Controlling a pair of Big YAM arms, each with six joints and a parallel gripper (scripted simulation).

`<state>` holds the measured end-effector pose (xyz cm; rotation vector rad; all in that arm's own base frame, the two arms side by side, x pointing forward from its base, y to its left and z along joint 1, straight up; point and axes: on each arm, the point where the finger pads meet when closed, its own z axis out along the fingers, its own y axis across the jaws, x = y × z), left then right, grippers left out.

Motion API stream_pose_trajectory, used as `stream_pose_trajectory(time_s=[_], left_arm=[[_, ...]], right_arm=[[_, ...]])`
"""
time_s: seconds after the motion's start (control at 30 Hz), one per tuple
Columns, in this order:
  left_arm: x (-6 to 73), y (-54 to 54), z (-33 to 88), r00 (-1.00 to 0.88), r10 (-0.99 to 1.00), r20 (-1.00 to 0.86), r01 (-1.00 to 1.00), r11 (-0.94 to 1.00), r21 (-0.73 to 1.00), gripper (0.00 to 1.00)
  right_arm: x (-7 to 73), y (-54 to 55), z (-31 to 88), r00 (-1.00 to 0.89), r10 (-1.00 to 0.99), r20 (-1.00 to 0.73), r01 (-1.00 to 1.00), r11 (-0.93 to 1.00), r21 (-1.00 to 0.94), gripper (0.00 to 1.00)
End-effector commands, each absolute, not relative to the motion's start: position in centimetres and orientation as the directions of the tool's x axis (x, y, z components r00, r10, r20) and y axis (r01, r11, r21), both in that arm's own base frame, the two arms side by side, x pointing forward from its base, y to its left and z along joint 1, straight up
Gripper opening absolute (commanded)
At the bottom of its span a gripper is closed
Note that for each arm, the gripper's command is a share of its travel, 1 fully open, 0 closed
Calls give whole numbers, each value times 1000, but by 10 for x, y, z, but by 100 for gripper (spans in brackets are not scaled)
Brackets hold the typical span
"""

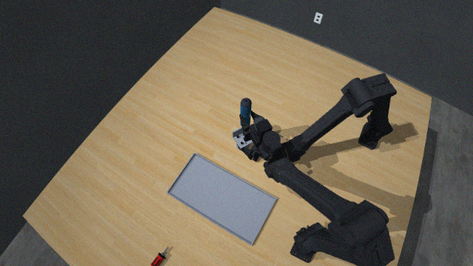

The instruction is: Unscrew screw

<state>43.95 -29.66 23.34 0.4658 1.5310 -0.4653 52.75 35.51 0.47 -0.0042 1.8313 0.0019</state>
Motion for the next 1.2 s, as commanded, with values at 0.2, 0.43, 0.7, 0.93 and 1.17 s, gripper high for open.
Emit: stream_pose_trajectory(time_s=[0.2,0.43,0.7,0.93,1.17], left_arm=[[441,-301,260,53,-56,-997,566,824,-16,42],[441,-302,254,45,-51,-998,566,825,-16,42],[441,-302,253,46,-52,-998,566,825,-16,42],[442,-302,253,48,-53,-997,566,825,-16,42],[440,-301,248,42,-49,-998,565,825,-16,42]], right_arm=[[537,363,4,-249,9,-969,-5,1000,11,59],[537,363,4,-249,9,-969,-5,1000,11,59],[537,363,4,-249,9,-969,-5,1000,11,59],[537,363,4,-249,9,-969,-5,1000,11,59],[537,363,4,-249,9,-969,-5,1000,11,59]])
